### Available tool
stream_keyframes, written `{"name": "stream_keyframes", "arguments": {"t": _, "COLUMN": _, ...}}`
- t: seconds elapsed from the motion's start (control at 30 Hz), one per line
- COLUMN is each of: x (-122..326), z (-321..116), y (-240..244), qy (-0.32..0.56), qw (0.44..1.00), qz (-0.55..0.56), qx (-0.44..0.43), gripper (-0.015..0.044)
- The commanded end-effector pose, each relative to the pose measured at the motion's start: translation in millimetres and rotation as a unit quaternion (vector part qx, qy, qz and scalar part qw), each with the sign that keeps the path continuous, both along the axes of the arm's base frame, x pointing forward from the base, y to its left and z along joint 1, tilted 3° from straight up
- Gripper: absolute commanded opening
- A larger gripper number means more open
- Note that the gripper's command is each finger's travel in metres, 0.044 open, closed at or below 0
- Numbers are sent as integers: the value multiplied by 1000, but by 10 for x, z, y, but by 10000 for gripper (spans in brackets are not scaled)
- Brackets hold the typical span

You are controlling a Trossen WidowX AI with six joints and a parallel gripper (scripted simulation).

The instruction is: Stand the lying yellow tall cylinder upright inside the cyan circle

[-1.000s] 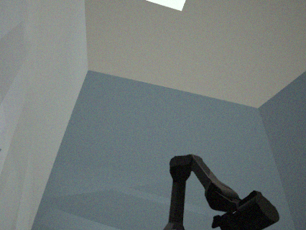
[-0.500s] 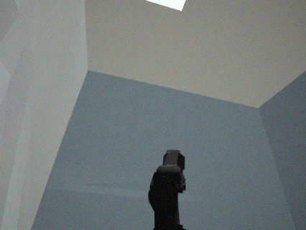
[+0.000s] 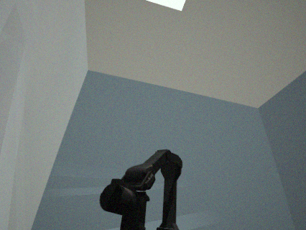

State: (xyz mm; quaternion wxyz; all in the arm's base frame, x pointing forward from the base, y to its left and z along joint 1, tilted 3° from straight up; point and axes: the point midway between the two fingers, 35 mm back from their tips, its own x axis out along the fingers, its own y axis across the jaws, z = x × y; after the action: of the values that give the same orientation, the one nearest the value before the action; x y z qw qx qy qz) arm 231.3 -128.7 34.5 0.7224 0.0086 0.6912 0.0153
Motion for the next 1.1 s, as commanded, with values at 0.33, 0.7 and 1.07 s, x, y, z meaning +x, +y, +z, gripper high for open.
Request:
{"name": "stream_keyframes", "arguments": {"t": 0.33, "x": -97, "z": -922, "y": 77, "qy": 16, "qw": 1000, "qz": 0, "qx": 6, "gripper": 257}}
{"name": "stream_keyframes", "arguments": {"t": 0.7, "x": -96, "z": -917, "y": 76, "qy": 16, "qw": 1000, "qz": 0, "qx": 6, "gripper": 105}}
{"name": "stream_keyframes", "arguments": {"t": 1.07, "x": -52, "z": -617, "y": 33, "qy": 16, "qw": 1000, "qz": 0, "qx": 6, "gripper": 105}}
